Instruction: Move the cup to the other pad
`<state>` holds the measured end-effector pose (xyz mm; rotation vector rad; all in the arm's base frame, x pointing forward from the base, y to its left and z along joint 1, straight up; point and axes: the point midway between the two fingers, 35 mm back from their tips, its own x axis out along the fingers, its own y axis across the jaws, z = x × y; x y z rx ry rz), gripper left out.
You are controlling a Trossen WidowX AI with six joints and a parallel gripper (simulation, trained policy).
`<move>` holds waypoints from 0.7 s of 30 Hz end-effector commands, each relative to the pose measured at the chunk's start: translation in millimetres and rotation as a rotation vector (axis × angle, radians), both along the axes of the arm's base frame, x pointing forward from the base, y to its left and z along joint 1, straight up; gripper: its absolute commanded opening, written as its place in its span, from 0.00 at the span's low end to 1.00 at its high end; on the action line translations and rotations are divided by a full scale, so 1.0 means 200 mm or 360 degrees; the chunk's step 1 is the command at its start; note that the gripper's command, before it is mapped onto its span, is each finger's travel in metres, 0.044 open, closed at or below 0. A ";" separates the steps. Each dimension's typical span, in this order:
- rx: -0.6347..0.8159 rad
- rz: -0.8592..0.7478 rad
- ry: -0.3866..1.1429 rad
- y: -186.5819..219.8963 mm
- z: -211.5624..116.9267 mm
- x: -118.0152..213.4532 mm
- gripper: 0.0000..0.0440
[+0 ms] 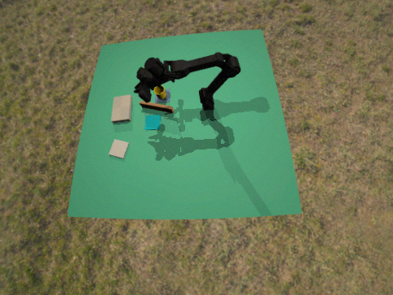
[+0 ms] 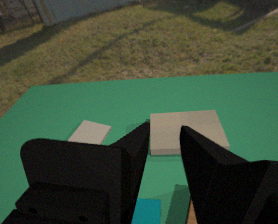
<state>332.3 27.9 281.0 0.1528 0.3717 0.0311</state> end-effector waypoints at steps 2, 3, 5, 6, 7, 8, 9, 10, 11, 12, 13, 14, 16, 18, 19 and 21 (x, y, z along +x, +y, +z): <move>0.0037 0.0007 0.0105 0.02 -0.03 0.01 0.24; 0.0043 0.0007 0.0131 0.03 -0.03 0.01 0.24; 0.0055 0.0005 0.0183 0.04 -0.05 0.01 0.24; 0.0060 0.0004 0.0210 0.04 -0.05 0.01 0.24; 0.0065 0.0003 0.0236 0.04 -0.06 0.01 0.23; 0.0069 0.0002 0.0263 0.05 -0.07 0.01 0.23; 0.0072 0.0000 0.0290 0.05 -0.07 0.01 0.23; 0.0075 -0.0002 0.0317 0.05 -0.08 0.01 0.23; 0.0078 -0.0004 0.0343 0.06 -0.09 0.01 0.23; 0.0079 -0.0005 0.0370 0.06 -0.09 0.01 0.23; 0.0081 -0.0008 0.0397 0.06 -0.10 0.01 0.23; 0.0082 -0.0010 0.0424 0.06 -0.11 0.01 0.23; 0.0081 -0.0014 0.0478 0.07 -0.12 0.01 0.24; 0.0079 -0.0020 0.0531 0.07 -0.14 0.00 0.25; 0.0077 -0.0022 0.0558 0.07 -0.15 0.00 0.25; 0.0072 -0.0028 0.0611 0.07 -0.16 0.00 0.26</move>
